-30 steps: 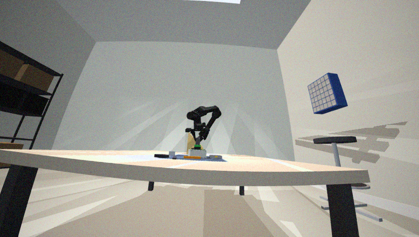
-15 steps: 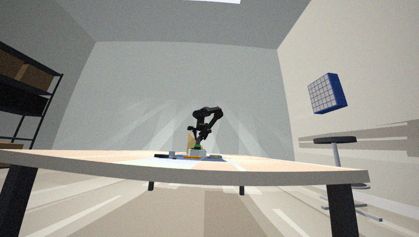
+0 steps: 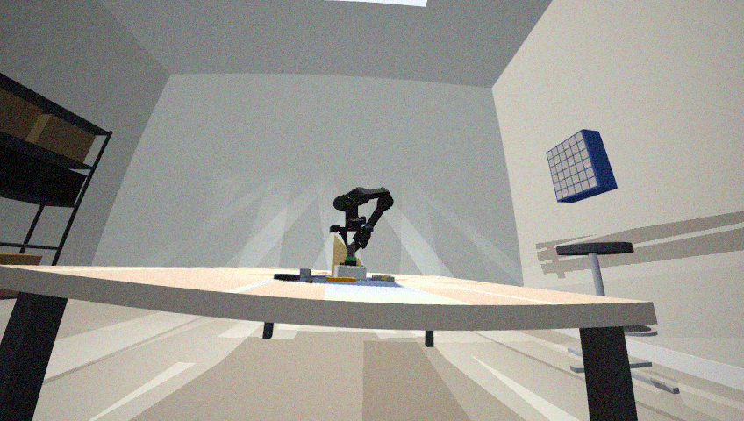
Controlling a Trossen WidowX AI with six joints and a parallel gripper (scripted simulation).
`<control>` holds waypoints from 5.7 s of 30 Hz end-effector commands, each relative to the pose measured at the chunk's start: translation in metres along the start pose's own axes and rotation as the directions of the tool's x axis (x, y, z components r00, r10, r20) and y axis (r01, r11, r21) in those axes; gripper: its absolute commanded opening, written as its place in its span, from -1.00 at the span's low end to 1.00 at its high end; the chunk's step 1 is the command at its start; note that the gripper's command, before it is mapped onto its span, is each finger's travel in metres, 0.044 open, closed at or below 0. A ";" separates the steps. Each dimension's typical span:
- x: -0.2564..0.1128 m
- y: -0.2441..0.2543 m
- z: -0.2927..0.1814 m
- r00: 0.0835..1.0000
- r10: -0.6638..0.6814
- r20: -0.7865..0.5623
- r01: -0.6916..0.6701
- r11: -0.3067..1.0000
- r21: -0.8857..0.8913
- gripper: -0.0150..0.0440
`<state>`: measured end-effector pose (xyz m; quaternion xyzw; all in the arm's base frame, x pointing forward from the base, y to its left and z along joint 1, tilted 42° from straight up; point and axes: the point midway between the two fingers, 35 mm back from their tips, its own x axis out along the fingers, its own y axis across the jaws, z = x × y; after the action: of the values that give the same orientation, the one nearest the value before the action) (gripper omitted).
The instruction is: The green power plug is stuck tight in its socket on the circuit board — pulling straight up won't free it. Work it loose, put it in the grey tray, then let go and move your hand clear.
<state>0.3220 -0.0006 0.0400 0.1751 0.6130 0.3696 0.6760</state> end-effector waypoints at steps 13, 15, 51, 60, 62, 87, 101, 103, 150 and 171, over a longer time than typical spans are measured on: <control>-0.011 0.002 -0.001 0.997 -0.075 0.024 0.074 0.997 0.013 -0.49; -0.005 0.002 -0.001 0.997 -0.075 0.024 0.074 0.997 0.013 -0.49; 0.022 0.000 0.000 0.997 -0.074 0.025 0.073 0.997 0.013 0.26; 0.022 0.000 0.000 0.997 -0.074 0.025 0.073 0.997 0.013 -0.49; 0.022 0.000 0.000 0.997 -0.074 0.025 0.073 0.997 0.013 -0.49; 0.000 -0.001 -0.001 0.999 -0.044 0.026 0.044 0.999 0.013 -0.49; -0.001 0.004 -0.001 0.994 -0.104 0.024 0.104 0.995 0.014 -0.49; -0.002 0.009 -0.001 0.987 -0.159 0.024 0.159 0.987 0.016 -0.49; -0.014 -0.009 -0.001 0.998 0.060 0.026 -0.060 0.998 0.010 -0.49; -0.008 0.002 -0.001 0.997 -0.075 0.024 0.074 0.997 0.013 -0.49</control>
<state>0.3213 0.0002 0.0416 0.1595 0.6182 0.3529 0.6840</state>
